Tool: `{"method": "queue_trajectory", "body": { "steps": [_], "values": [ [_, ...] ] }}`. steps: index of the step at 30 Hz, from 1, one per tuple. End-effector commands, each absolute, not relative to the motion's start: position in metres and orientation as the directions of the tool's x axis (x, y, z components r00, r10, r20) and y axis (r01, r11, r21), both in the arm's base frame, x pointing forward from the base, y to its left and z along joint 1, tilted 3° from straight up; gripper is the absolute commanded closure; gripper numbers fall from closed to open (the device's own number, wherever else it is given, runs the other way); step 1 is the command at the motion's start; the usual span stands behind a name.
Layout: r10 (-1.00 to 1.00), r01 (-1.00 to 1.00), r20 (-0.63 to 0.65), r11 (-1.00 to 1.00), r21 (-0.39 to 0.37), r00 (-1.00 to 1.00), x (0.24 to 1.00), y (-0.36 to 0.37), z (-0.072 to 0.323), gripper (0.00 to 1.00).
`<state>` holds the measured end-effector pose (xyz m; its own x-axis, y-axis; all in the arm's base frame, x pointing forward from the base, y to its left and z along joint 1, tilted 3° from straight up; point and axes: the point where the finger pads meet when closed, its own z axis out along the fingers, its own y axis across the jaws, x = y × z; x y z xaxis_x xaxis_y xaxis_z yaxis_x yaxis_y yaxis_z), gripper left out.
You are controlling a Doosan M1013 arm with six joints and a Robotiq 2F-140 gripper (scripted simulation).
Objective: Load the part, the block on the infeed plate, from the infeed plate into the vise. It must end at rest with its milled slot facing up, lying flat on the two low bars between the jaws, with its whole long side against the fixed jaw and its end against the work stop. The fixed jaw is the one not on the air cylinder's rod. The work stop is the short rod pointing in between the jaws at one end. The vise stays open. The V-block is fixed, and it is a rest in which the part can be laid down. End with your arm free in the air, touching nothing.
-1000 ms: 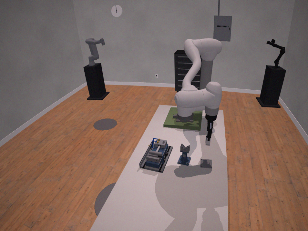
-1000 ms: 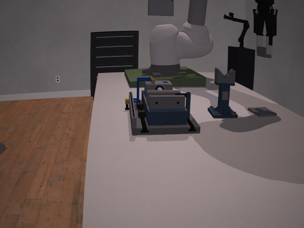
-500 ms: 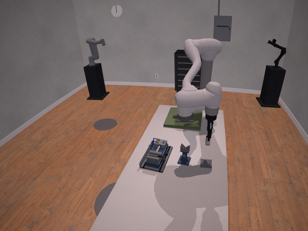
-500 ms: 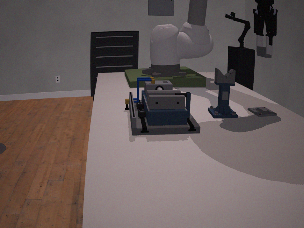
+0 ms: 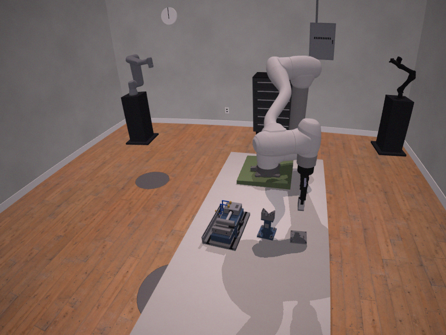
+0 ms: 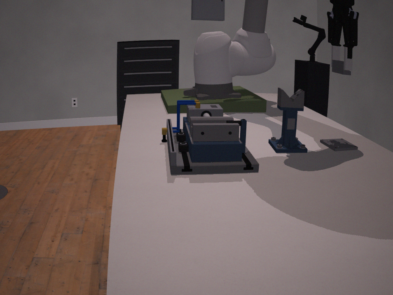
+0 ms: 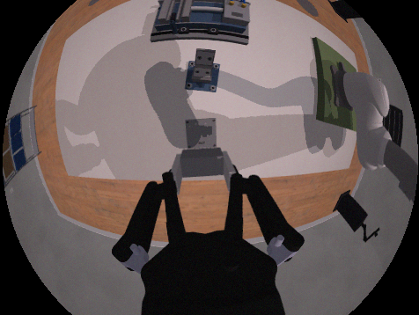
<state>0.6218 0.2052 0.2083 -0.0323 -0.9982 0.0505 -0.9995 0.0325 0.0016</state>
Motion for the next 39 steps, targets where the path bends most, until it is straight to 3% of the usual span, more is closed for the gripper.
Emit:
{"method": "queue_trajectory", "body": {
  "steps": [1,21,39],
  "values": [
    [-0.998,-0.999,0.050,0.032,0.002,-0.032,0.622,0.205,0.208,1.00],
    [-0.998,-0.999,0.035,0.053,-0.005,-0.053,0.624,0.209,0.208,1.00],
    [-0.982,-0.983,-0.064,0.178,-0.031,-0.176,0.637,0.234,0.209,1.00]
  ]
}}
